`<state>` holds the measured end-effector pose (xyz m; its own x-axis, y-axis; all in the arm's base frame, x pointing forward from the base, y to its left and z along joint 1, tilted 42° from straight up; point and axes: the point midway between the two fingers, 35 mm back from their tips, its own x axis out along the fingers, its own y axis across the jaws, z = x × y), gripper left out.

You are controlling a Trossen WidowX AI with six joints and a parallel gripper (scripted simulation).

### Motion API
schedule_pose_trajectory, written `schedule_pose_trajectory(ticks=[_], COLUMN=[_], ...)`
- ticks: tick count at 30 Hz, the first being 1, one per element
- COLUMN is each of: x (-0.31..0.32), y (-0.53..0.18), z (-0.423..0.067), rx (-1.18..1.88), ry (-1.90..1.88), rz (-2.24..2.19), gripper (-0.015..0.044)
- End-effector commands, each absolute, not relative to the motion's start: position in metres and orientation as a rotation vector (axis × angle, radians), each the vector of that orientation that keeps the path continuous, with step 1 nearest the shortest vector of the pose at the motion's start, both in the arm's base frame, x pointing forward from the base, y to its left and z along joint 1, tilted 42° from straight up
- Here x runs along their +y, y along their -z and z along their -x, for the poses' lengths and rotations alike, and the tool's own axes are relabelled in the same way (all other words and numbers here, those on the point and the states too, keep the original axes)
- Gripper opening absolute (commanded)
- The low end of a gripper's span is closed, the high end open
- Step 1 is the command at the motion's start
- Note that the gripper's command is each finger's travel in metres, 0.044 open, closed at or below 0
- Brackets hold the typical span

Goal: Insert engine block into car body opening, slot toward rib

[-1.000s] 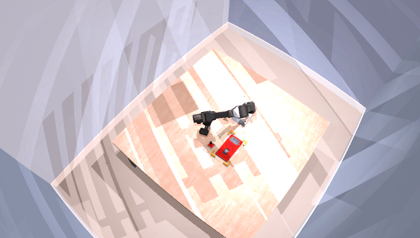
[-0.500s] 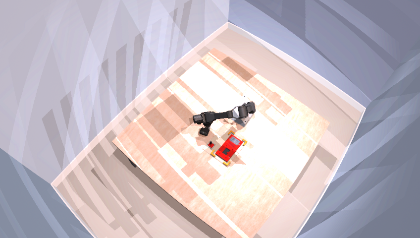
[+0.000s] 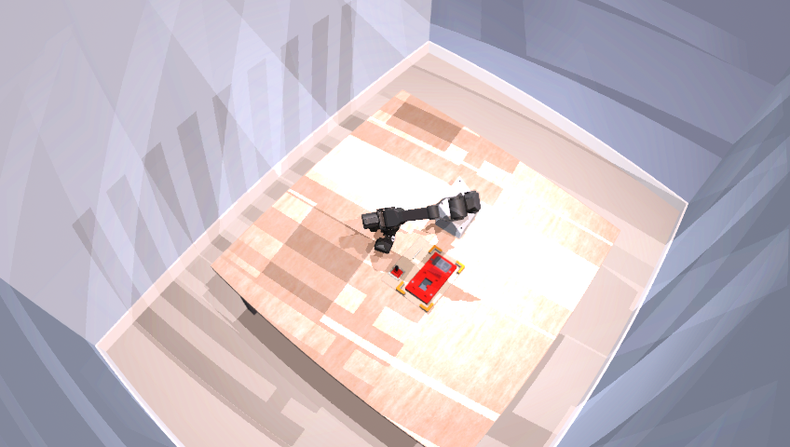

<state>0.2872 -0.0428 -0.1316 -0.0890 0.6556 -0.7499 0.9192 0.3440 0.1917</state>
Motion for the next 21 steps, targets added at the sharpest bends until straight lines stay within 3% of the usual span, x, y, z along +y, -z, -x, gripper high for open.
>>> schedule_pose_trajectory(ticks=[1,21], x=[-0.051,-0.092], y=[0.123,0.076], z=[-0.292,-0.301], rx=[1.813,1.812], ry=[0.422,0.425], rz=[-1.382,-1.379], gripper=[0.0000,0.0000])
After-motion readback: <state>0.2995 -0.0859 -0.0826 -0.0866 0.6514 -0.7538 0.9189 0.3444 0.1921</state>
